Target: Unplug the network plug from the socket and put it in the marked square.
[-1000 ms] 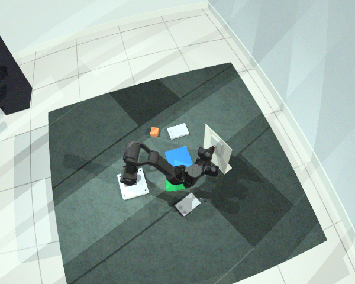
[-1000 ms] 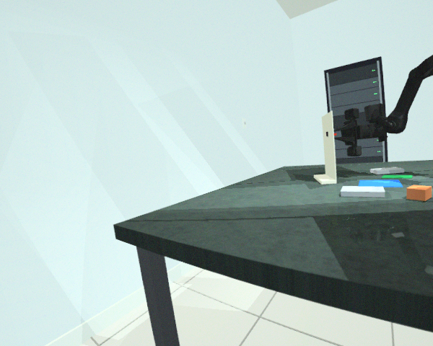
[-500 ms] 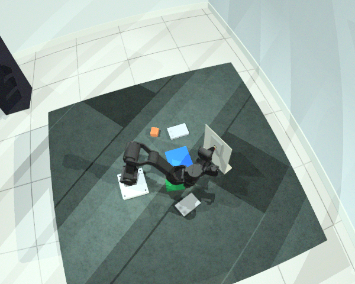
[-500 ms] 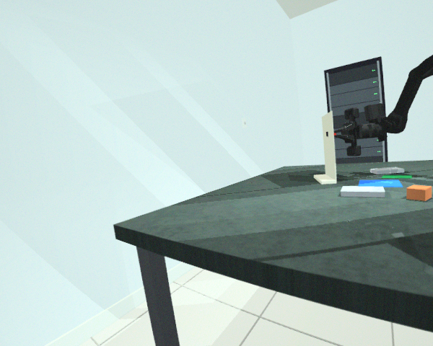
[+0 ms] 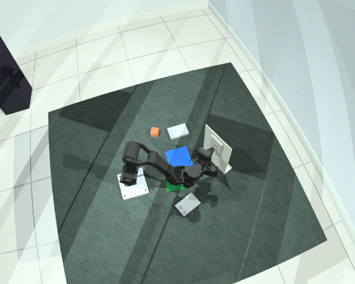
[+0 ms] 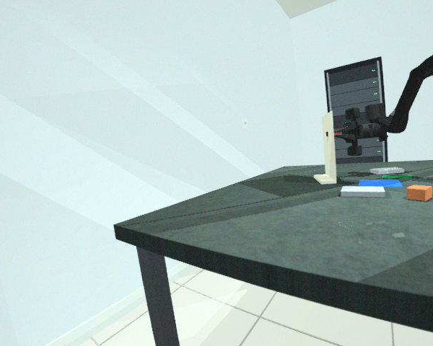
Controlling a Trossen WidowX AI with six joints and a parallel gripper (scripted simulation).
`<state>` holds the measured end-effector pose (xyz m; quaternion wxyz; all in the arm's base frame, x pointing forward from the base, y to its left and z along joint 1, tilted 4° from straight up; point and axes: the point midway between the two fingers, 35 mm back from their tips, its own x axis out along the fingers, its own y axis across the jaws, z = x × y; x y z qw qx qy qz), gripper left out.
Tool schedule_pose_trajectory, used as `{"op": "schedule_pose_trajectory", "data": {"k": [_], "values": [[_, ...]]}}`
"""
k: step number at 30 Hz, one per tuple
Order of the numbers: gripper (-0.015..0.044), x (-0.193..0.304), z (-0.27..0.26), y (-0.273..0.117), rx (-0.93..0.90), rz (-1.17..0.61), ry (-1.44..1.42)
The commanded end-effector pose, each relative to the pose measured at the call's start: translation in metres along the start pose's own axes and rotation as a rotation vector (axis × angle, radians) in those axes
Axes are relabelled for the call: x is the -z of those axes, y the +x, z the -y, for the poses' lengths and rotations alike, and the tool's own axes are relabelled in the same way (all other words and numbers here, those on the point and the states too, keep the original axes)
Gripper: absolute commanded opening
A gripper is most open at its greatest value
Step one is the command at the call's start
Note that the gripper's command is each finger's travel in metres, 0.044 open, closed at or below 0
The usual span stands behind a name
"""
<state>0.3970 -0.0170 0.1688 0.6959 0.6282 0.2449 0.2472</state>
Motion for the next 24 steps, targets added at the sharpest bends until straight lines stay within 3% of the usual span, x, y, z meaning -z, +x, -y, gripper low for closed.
{"op": "schedule_pose_trajectory", "data": {"k": [1, 24], "values": [[0.0000, 0.002, 0.001, -0.005, 0.002, 0.003, 0.004], [0.0000, 0.005, 0.001, -0.023, 0.004, 0.003, 0.004]]}}
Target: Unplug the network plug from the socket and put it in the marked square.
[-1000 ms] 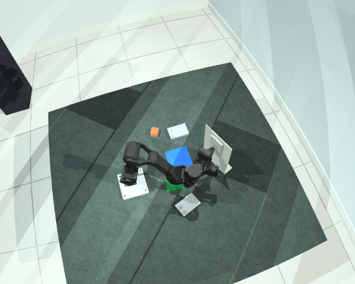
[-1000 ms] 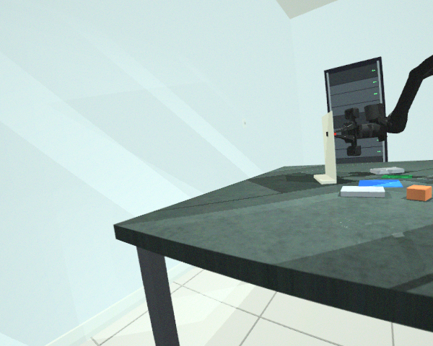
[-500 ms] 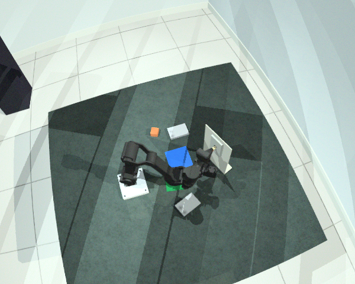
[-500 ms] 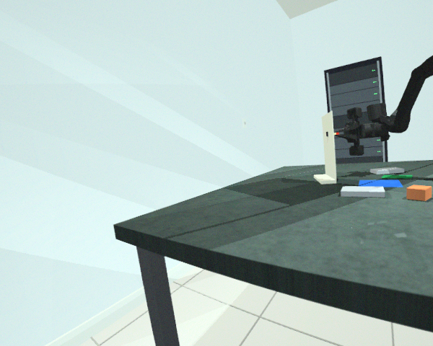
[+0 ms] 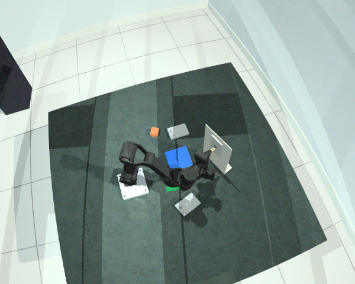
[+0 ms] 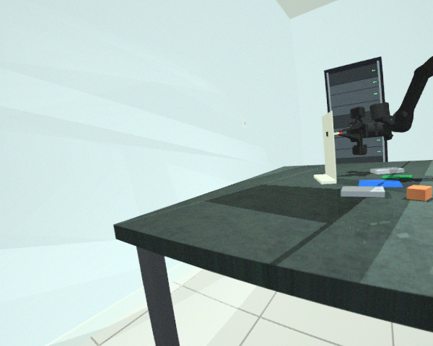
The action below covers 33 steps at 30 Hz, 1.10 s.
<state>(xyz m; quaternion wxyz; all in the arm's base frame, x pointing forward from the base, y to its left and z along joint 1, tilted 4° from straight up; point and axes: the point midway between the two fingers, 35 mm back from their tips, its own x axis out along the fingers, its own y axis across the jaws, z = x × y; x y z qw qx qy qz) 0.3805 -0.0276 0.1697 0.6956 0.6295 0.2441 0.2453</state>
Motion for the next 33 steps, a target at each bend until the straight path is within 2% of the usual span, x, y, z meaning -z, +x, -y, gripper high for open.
{"op": "schedule_pose_trajectory", "data": {"k": [1, 33], "values": [[0.0000, 0.002, 0.002, -0.005, 0.003, -0.001, 0.002], [0.0000, 0.003, 0.002, -0.028, 0.006, -0.001, 0.002]]}}
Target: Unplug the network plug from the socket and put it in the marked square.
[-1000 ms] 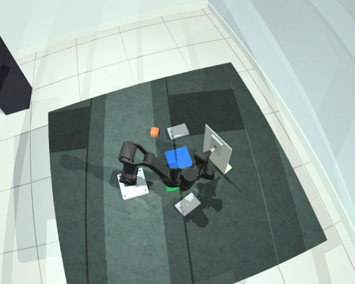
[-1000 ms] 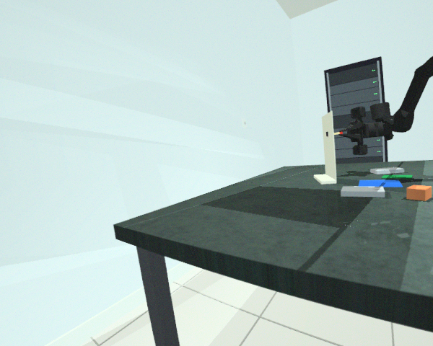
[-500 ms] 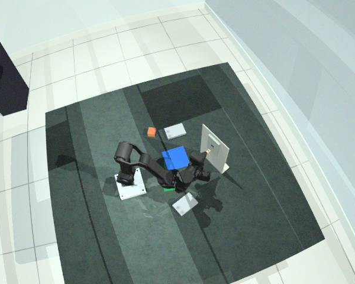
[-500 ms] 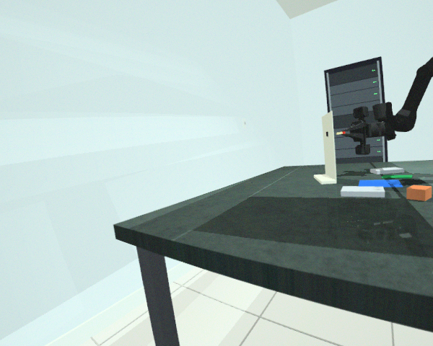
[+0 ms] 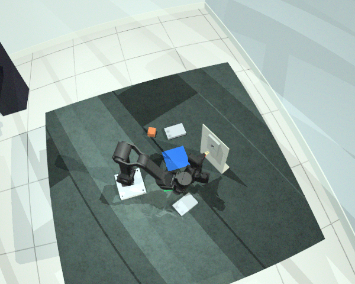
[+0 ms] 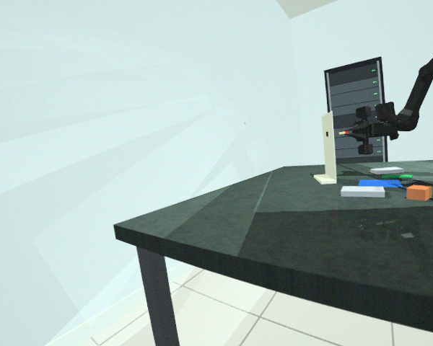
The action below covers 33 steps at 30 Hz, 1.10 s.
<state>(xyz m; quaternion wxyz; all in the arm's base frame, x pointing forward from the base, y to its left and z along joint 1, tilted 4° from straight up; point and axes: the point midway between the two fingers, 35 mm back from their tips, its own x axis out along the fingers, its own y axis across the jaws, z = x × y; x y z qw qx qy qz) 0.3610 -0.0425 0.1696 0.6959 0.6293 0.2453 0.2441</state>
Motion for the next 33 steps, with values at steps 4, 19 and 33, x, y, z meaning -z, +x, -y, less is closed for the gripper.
{"op": "schedule_pose_trajectory", "data": {"k": [4, 19, 33], "values": [[0.0000, 0.002, 0.002, -0.007, 0.002, -0.001, 0.001], [0.0000, 0.003, 0.002, -0.017, 0.004, -0.001, 0.002], [0.0000, 0.004, -0.016, -0.022, 0.003, -0.001, 0.001]]}}
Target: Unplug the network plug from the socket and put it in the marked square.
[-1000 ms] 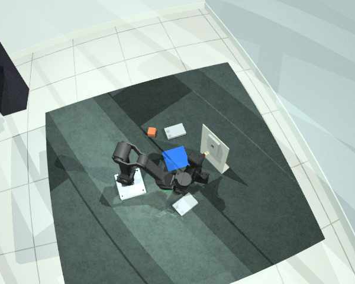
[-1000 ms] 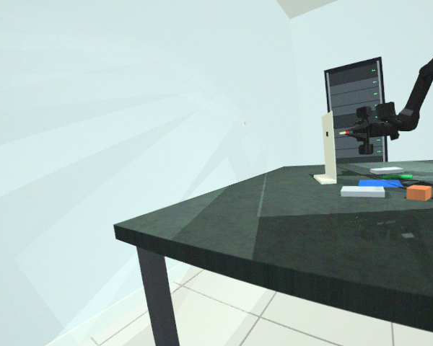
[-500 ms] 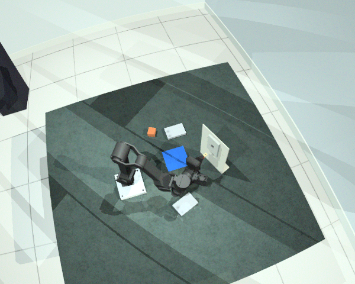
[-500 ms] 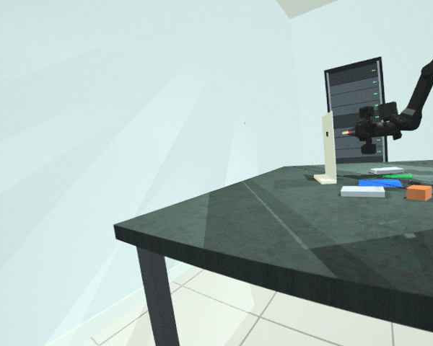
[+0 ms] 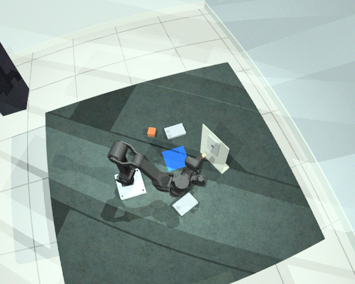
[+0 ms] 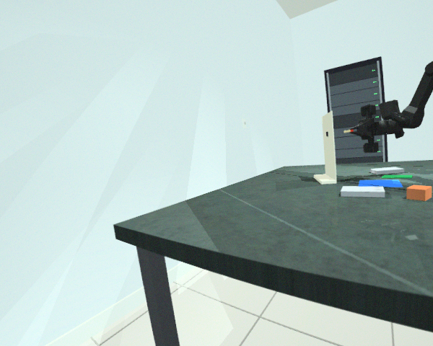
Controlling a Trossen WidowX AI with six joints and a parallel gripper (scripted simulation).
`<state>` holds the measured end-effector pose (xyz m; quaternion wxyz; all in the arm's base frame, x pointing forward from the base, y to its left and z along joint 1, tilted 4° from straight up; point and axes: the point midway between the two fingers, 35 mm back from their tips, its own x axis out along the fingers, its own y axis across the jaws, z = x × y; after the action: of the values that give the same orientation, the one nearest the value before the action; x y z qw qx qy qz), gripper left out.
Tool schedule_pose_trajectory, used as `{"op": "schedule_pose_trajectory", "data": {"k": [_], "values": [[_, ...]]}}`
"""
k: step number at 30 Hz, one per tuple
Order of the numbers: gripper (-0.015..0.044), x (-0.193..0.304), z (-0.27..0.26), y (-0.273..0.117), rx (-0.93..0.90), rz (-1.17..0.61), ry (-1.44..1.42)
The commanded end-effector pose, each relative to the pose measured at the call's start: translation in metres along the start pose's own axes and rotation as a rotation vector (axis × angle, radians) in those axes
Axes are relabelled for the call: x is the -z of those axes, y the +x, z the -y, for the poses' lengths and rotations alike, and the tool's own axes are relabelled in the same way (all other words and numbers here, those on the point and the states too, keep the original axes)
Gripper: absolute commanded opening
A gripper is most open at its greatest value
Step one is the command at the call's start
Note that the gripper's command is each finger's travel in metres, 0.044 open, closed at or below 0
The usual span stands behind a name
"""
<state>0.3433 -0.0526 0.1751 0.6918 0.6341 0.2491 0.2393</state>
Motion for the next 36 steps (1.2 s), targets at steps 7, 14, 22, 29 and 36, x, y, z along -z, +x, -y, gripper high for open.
{"op": "schedule_pose_trajectory", "data": {"k": [7, 14, 22, 29, 36], "values": [[0.0000, 0.005, -0.028, -0.008, -0.003, -0.002, -0.015], [0.0000, 0.011, -0.045, -0.013, -0.003, -0.002, -0.014], [0.0000, 0.015, -0.052, -0.014, 0.001, 0.001, -0.005], [0.0000, 0.021, -0.044, 0.005, 0.048, 0.034, 0.080], [0.0000, 0.030, -0.033, 0.022, 0.109, 0.068, 0.159]]}}
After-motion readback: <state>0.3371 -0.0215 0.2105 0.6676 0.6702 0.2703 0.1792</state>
